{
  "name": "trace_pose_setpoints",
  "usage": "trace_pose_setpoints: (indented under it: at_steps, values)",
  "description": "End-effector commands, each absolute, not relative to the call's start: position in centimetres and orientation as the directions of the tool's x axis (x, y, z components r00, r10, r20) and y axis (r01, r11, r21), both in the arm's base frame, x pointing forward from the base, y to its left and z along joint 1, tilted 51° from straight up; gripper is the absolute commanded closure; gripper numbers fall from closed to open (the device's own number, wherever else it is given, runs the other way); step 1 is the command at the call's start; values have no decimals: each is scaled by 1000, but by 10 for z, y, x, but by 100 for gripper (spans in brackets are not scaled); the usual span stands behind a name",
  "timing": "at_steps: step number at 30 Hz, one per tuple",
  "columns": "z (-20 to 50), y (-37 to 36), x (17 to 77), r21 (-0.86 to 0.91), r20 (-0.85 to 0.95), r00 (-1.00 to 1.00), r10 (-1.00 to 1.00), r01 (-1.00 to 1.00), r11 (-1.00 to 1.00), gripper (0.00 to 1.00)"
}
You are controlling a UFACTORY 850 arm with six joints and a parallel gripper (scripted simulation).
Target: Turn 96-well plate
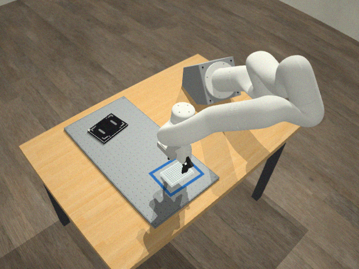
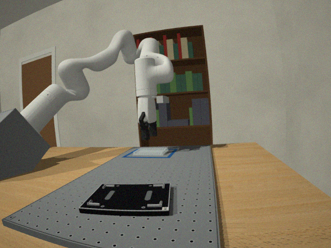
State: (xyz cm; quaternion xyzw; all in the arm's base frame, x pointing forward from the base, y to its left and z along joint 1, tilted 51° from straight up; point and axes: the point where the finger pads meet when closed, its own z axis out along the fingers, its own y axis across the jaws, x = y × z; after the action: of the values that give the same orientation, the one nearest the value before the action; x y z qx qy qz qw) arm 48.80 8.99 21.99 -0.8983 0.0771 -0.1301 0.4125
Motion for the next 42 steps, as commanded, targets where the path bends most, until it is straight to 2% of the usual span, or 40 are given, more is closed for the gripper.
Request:
trace_pose_setpoints:
  at_steps: [1,42]
  values:
    - [216,94,490,-761,171,954,-246,-31,-648,0]
    - [195,119,501,-761,171,954,-246,-31,-648,0]
